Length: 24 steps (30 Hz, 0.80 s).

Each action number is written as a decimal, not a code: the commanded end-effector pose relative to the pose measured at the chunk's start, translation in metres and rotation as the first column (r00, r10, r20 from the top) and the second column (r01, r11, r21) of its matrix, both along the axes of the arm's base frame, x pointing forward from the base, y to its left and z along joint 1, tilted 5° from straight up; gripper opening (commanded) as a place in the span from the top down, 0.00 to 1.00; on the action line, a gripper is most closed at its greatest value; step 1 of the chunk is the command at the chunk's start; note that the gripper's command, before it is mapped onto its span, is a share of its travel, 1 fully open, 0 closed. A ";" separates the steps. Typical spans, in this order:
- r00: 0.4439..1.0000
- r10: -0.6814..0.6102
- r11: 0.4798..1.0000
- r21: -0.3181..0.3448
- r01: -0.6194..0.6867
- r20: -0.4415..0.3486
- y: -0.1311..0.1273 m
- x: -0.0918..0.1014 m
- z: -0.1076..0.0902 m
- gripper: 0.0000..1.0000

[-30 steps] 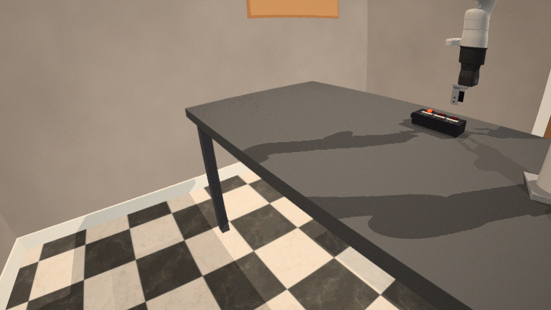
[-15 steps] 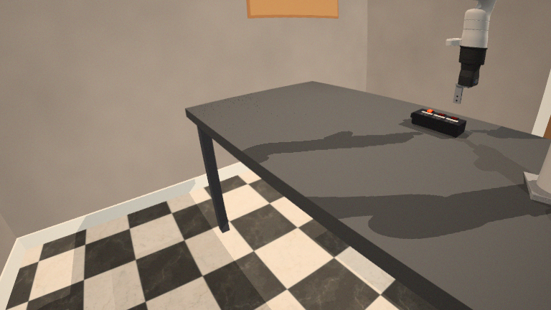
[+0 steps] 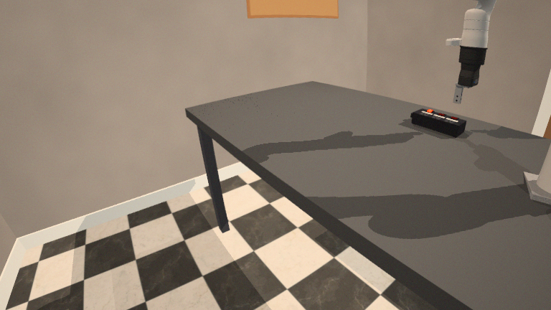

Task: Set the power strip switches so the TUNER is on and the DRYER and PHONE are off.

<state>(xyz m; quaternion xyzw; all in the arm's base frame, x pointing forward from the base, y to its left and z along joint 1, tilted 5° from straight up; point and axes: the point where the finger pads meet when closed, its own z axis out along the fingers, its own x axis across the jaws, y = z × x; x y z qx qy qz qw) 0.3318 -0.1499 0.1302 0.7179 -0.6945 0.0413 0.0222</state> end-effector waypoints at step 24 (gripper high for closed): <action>1.000 0.000 1.000 0.000 0.000 0.001 0.000 0.001 -0.004 1.00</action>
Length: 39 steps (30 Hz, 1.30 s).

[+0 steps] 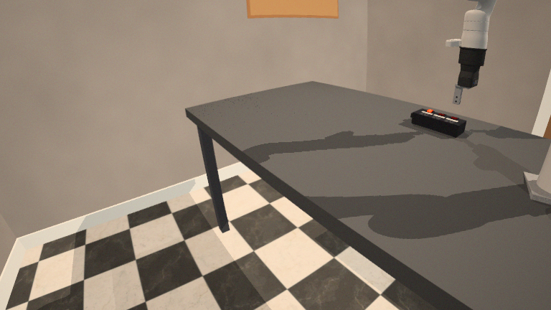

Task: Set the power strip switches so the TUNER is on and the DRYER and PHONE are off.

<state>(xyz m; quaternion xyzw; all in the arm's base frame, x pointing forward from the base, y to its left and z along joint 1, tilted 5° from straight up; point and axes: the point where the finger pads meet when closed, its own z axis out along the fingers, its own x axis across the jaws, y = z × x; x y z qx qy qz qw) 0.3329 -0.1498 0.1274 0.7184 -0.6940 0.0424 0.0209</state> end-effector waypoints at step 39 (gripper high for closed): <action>1.000 -0.002 1.000 0.000 0.002 -0.002 -0.004 0.001 -0.039 1.00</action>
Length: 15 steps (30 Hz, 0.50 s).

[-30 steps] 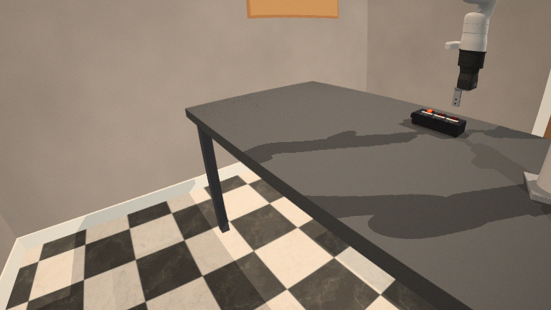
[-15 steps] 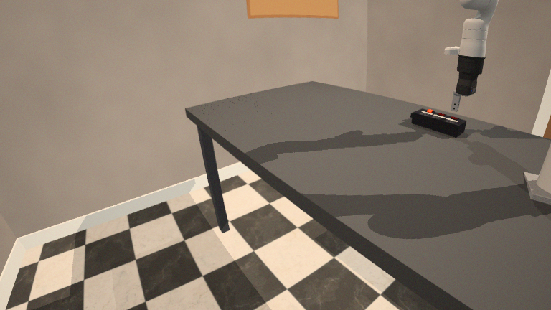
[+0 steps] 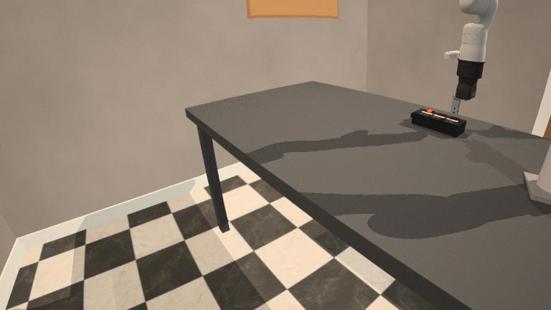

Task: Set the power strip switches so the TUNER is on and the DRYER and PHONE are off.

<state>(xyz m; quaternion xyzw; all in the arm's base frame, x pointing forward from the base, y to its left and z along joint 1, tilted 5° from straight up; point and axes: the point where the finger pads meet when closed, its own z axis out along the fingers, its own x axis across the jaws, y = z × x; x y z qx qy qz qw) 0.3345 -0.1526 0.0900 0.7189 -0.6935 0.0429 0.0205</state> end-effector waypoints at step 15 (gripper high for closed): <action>1.000 -0.003 1.000 0.000 0.003 -0.003 -0.001 -0.001 -0.003 1.00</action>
